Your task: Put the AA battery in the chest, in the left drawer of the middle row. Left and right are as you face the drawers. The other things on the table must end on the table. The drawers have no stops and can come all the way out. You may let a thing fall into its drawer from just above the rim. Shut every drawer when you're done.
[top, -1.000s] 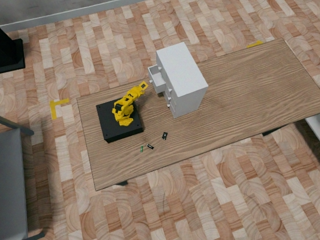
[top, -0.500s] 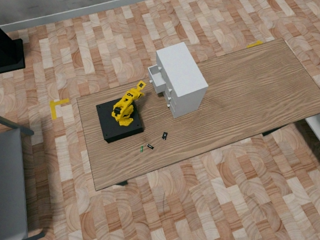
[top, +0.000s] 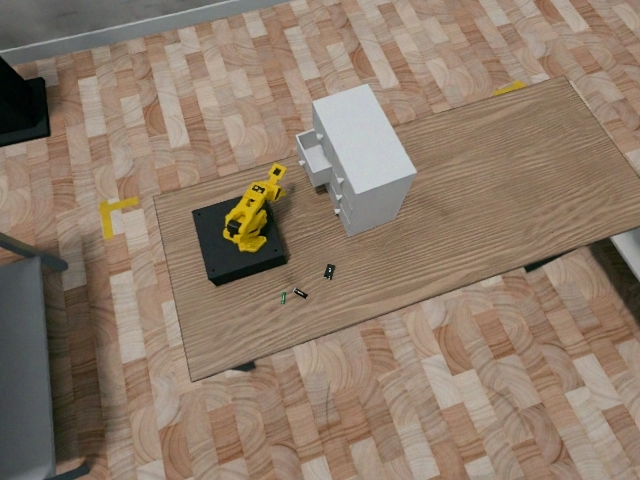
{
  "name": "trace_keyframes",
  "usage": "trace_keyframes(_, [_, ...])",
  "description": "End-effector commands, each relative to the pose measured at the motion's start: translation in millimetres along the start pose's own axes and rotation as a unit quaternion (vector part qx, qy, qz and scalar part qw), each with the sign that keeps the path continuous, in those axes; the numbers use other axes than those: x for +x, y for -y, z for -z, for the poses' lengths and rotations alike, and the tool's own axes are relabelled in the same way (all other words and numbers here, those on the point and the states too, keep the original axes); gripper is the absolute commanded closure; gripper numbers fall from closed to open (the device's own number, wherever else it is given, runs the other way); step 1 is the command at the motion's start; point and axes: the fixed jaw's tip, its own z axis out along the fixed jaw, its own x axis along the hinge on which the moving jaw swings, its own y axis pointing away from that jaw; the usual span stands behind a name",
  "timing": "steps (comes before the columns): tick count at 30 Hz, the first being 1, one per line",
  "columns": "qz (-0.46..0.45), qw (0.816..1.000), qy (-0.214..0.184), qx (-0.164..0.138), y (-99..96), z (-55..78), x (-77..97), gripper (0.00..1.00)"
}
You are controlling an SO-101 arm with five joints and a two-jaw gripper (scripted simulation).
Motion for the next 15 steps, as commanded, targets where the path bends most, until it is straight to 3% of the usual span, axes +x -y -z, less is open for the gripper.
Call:
trace_keyframes(1, [0.037,0.999,-0.018,0.003,2.4,8.6,5.4,0.79])
trace_keyframes(15, [0.041,0.999,-0.021,0.003,2.4,9.2,6.5,0.79])
